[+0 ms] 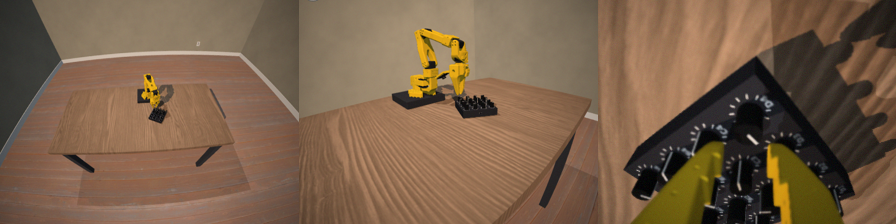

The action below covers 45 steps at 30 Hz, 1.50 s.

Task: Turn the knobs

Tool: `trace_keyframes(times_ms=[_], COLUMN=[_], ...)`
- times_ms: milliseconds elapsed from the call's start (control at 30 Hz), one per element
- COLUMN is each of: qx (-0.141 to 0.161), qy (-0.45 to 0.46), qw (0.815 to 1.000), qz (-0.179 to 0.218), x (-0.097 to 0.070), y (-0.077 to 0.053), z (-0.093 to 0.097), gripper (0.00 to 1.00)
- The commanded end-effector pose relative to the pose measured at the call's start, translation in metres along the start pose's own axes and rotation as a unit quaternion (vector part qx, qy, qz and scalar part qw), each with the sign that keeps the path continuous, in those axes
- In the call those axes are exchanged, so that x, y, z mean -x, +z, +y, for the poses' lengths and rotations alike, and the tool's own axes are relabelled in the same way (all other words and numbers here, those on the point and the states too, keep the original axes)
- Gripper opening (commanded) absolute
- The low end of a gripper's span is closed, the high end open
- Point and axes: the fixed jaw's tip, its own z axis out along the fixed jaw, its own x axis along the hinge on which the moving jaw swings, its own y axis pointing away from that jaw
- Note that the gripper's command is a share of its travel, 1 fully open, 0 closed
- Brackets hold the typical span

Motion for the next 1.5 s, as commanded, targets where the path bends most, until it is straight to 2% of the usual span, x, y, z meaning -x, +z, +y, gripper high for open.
trace_keyframes(times_ms=[0,867,1467], qx=[-0.001,-0.001,-0.001], qy=[0.000,0.000,0.000], qw=[1.000,1.000,1.000], qz=[-0.002,-0.002,-0.002], x=[0.001,-0.001,-0.001], y=[0.000,-0.002,0.016], z=[0.002,0.002,0.001], gripper=[0.10,0.10,0.10])
